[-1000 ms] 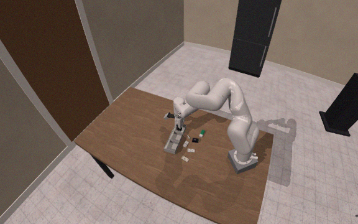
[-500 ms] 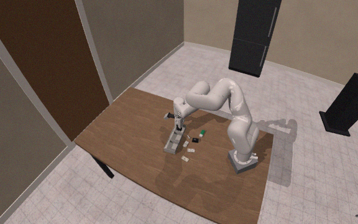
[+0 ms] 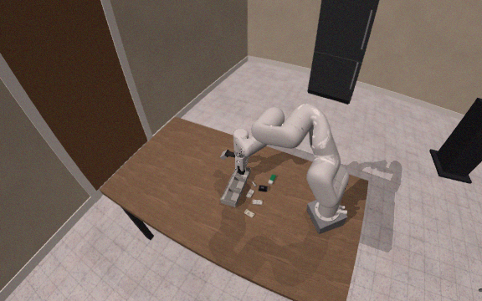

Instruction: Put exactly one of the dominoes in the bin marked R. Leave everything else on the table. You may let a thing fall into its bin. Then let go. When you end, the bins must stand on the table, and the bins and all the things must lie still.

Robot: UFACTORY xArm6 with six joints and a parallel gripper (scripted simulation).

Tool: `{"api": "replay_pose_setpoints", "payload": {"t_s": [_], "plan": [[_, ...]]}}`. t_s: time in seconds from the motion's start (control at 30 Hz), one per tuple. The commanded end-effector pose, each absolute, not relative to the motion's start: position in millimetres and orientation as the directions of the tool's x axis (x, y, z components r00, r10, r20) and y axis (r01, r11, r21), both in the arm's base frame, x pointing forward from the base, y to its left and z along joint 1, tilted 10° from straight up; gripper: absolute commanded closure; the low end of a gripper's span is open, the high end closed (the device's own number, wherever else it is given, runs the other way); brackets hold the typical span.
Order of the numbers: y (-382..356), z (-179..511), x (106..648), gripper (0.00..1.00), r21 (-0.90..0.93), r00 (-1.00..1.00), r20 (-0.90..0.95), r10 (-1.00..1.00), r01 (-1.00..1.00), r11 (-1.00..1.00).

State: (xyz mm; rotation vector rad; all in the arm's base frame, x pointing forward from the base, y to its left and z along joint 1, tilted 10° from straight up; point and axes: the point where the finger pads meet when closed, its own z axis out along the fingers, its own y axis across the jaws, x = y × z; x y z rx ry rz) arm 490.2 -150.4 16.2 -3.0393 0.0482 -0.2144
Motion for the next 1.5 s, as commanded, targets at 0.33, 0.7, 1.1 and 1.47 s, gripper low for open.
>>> {"api": "replay_pose_setpoints", "payload": {"t_s": [0.33,0.7,1.1,1.47], "plan": [[-153,36,489,0.93,-0.095,0.989,0.142,-0.038,-0.025,-0.995],[-155,58,486,0.93,-0.095,0.989,0.142,-0.038,-0.025,-0.995],[-125,61,486,0.93,-0.095,0.989,0.142,-0.038,-0.025,-0.995],[-71,66,488,0.93,-0.096,0.989,0.142,-0.038,-0.025,-0.995]]}}
